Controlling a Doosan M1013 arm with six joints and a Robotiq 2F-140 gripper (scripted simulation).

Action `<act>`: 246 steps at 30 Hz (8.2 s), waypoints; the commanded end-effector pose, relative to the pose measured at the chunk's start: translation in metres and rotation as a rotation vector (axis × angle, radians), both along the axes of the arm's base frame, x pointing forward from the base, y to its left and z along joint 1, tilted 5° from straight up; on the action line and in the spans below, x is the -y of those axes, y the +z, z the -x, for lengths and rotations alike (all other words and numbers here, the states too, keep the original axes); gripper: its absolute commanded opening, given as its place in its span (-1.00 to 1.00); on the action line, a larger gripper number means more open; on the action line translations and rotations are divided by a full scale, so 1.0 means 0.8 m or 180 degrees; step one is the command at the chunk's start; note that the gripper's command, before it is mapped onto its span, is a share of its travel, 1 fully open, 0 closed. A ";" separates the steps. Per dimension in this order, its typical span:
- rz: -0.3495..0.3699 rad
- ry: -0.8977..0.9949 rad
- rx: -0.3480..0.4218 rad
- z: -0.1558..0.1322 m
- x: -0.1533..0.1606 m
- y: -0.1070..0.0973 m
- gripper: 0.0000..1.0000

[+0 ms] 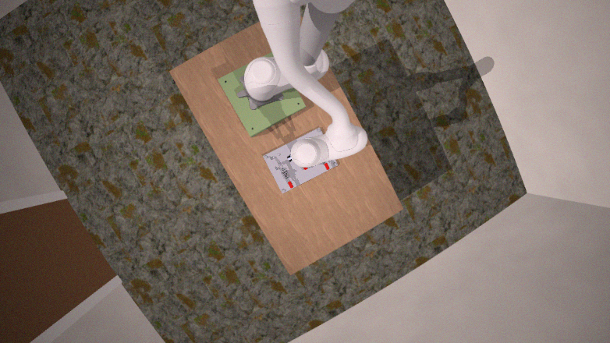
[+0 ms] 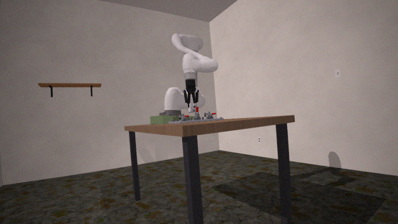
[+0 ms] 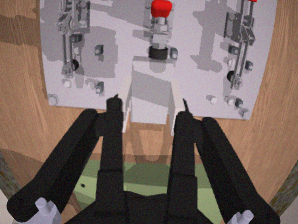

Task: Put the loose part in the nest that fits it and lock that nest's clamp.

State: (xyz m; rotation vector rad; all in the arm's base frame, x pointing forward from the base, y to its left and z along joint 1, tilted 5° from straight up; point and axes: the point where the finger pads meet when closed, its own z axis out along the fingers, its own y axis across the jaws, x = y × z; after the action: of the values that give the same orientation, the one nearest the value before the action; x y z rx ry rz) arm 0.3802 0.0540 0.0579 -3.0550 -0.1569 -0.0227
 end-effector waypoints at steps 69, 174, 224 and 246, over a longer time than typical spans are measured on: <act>-0.0001 0.0016 -0.0009 -0.003 -0.008 -0.062 -0.80; -0.0001 0.0013 -0.0009 0.000 -0.009 -0.066 -0.80; -0.0001 0.0009 -0.0009 -0.001 -0.008 -0.071 -0.80; -0.0001 0.0009 -0.0009 -0.001 -0.007 -0.071 -0.80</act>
State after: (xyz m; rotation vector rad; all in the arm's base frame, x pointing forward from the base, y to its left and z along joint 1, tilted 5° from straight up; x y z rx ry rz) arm 0.3827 0.0589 0.0033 -3.0559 -0.1599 -0.0218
